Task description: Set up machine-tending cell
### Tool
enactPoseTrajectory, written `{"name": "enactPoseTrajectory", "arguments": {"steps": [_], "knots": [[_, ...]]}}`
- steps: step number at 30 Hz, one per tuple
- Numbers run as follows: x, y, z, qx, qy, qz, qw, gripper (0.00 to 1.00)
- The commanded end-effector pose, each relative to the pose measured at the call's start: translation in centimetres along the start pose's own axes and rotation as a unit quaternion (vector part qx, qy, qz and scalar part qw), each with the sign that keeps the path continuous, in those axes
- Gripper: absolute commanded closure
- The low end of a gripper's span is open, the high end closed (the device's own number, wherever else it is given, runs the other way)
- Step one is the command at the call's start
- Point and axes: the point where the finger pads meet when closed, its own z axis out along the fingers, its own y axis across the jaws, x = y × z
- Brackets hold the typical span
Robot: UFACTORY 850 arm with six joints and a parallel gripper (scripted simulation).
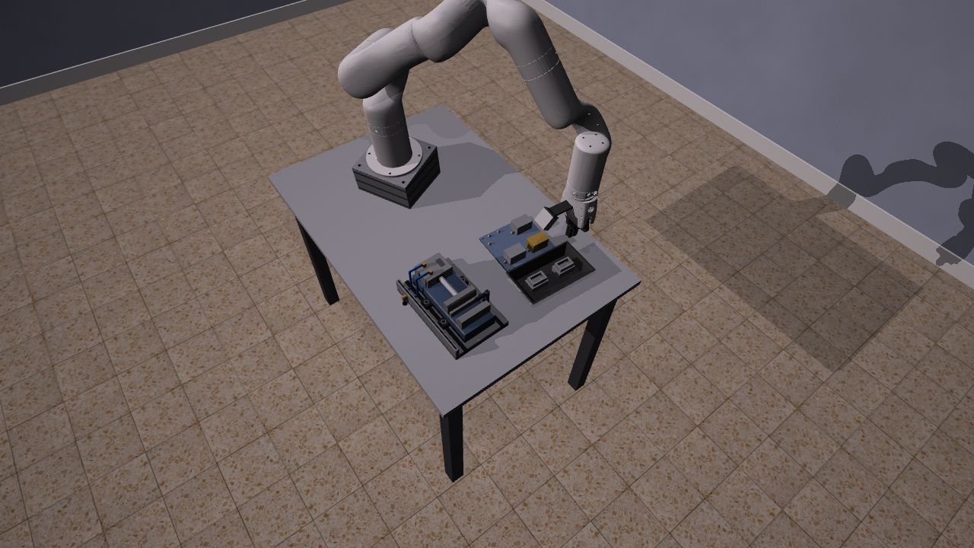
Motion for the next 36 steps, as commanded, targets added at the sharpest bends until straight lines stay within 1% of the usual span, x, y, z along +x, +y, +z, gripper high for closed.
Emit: {"name": "enactPoseTrajectory", "arguments": {"steps": [1, 12, 14, 15, 16, 17, 25, 27, 28, 31, 36], "knots": [[0.0, -0.1, -0.1, 0.001, 0.0, 0.0, 1.0, 1.0], [0.0, -0.1, -0.1, 0.001, 0.0, 0.0, 1.0, 1.0], [-0.1, 0.3, -0.1, 0.001, 0.0, 0.0, 1.0, 1.0], [-0.2, 1.0, -0.1, 0.002, 0.001, 0.0, 1.0, 1.0], [-0.3, 2.3, -0.2, 0.002, 0.001, 0.001, 1.0, 1.0], [-0.5, 4.0, -0.2, 0.003, 0.002, 0.001, 1.0, 1.0], [-0.6, 11.6, -0.2, 0.004, 0.004, 0.001, 1.0, 1.0], [-0.6, 11.6, -0.2, 0.004, 0.004, 0.001, 1.0, 1.0], [-0.4, 14.3, -0.2, 0.004, 0.003, 0.001, 1.0, 1.0], [-0.2, 16.4, -0.2, 0.003, 0.002, 0.001, 1.0, 1.0], [0.6, 21.2, -0.1, 0.001, -0.001, 0.0, 1.0, 1.0]]}}
